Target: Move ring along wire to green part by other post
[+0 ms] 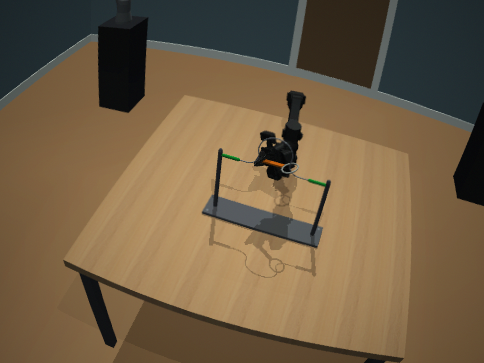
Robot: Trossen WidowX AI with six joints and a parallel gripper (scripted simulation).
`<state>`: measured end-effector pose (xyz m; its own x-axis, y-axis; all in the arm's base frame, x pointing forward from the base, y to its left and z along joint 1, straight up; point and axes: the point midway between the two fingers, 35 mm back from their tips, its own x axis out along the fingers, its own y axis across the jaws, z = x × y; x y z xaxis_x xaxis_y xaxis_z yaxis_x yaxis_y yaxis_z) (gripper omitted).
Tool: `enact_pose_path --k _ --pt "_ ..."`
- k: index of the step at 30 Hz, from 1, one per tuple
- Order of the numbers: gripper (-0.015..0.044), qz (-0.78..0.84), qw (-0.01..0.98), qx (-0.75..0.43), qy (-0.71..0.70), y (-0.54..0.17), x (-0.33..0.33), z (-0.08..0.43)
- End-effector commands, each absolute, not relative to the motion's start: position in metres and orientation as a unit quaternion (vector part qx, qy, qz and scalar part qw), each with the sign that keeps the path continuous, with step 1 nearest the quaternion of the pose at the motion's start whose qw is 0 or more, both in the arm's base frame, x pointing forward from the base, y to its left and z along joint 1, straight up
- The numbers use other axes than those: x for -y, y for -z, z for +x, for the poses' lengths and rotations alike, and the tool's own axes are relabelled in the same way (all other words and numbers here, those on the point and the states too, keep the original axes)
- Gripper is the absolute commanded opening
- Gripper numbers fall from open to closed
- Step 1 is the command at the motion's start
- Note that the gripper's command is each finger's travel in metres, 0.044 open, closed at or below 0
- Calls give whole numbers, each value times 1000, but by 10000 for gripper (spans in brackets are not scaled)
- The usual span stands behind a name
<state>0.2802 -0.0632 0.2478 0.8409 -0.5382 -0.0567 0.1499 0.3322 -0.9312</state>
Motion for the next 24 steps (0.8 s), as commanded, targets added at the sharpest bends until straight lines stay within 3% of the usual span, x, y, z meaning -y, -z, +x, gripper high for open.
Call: enact_pose_path --k 1,24 --pt "-150 -496 826 -182 198 -230 57 284" --pt "-150 -241 936 -216 140 -165 -8 288"
